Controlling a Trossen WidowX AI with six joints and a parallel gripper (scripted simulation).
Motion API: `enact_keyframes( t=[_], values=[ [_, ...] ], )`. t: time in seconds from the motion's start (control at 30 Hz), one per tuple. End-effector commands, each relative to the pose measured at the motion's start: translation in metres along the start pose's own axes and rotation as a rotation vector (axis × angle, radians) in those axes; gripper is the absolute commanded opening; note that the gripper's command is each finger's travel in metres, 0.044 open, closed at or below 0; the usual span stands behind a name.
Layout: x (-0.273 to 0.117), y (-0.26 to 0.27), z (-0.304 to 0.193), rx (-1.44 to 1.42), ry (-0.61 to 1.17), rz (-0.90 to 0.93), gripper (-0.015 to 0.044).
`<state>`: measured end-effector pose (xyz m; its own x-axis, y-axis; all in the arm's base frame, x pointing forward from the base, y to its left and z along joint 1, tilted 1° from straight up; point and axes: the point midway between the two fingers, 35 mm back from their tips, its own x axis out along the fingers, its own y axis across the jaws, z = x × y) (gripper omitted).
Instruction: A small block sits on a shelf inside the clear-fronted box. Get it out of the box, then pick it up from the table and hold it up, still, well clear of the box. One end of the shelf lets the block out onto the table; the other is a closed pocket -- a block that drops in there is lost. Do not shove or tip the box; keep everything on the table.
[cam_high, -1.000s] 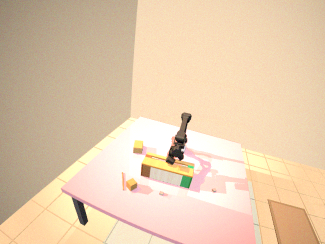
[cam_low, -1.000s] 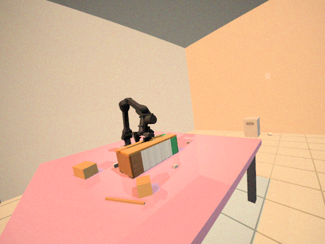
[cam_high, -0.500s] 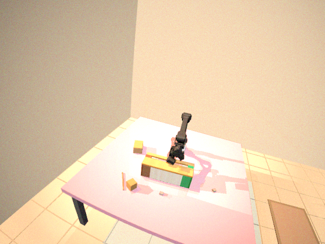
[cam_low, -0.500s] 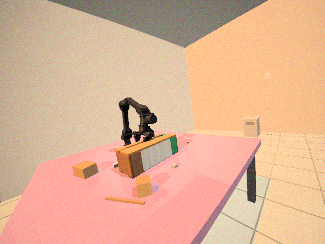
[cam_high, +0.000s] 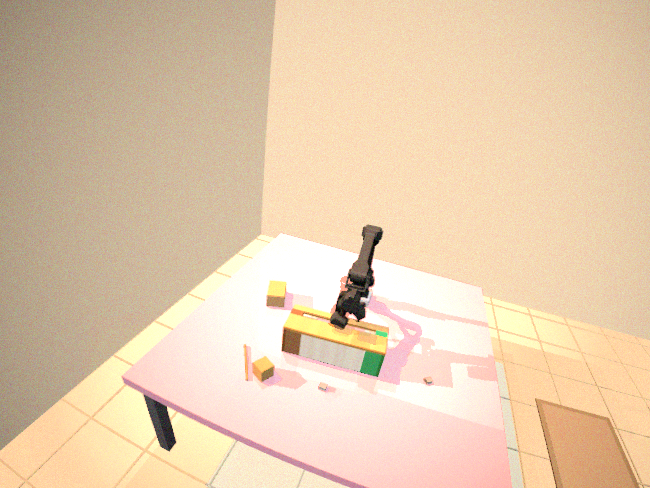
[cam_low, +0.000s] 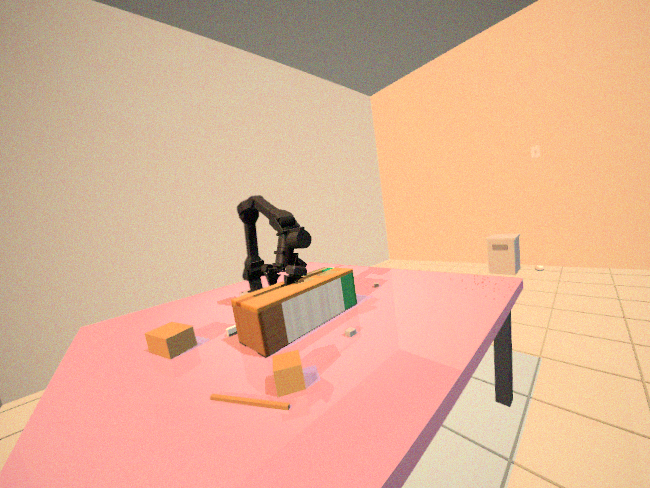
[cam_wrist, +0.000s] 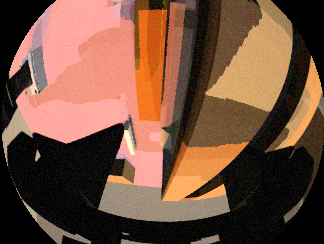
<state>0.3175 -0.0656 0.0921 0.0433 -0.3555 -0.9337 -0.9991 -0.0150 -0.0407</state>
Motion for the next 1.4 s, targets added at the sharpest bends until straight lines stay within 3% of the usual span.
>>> enact_keyframes(
  t=[0.0, 1.37],
  values=[
    [-0.002, 0.001, 0.006, -0.002, -0.001, 0.002, 0.0400],
    [0.003, 0.000, -0.008, -0.002, 0.000, 0.001, 0.0400]
  ],
)
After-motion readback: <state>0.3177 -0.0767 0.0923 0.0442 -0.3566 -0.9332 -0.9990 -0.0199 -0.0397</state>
